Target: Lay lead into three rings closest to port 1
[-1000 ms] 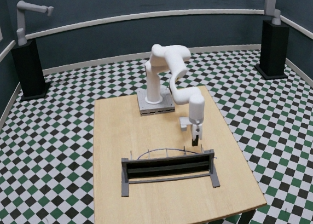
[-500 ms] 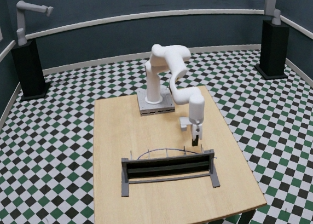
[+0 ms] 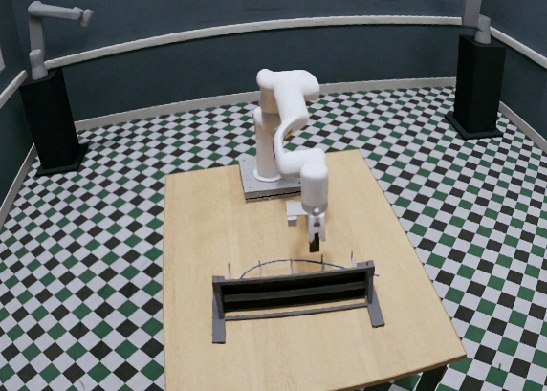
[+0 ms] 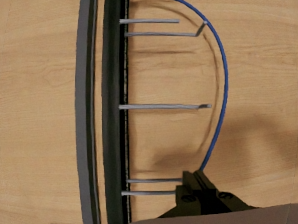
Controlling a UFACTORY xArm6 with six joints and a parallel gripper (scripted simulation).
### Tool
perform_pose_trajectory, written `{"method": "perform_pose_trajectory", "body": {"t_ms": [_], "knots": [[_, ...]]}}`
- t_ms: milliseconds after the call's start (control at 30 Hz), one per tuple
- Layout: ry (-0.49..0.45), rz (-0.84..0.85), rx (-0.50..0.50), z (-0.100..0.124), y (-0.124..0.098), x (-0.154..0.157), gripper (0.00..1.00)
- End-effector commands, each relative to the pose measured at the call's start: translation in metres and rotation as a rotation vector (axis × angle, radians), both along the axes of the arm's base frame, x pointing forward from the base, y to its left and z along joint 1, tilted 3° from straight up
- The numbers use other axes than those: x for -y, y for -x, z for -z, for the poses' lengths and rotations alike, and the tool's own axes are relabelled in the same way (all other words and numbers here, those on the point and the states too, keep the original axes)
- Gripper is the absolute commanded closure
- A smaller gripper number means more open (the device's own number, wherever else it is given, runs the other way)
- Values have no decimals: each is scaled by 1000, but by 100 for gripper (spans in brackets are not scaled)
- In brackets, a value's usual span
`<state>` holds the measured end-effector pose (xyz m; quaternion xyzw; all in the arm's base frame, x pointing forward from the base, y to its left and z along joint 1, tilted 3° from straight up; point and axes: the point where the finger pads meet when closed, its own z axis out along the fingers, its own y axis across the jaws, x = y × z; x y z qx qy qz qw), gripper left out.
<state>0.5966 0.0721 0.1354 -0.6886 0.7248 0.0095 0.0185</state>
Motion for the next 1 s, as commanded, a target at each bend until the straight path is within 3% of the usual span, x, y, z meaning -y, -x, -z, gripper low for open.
{"method": "perform_pose_trajectory", "body": {"t_ms": [0, 333, 400, 467, 567, 600, 967], "knots": [[-4, -2, 16, -2, 17, 37, 100], [-4, -4, 17, 4, 62, 96, 100], [-4, -4, 17, 4, 62, 96, 100], [-4, -5, 17, 7, 81, 116, 100], [-4, -5, 17, 8, 86, 121, 100], [-4, -5, 17, 8, 86, 121, 67], [-4, -5, 17, 8, 86, 121, 67]]}}
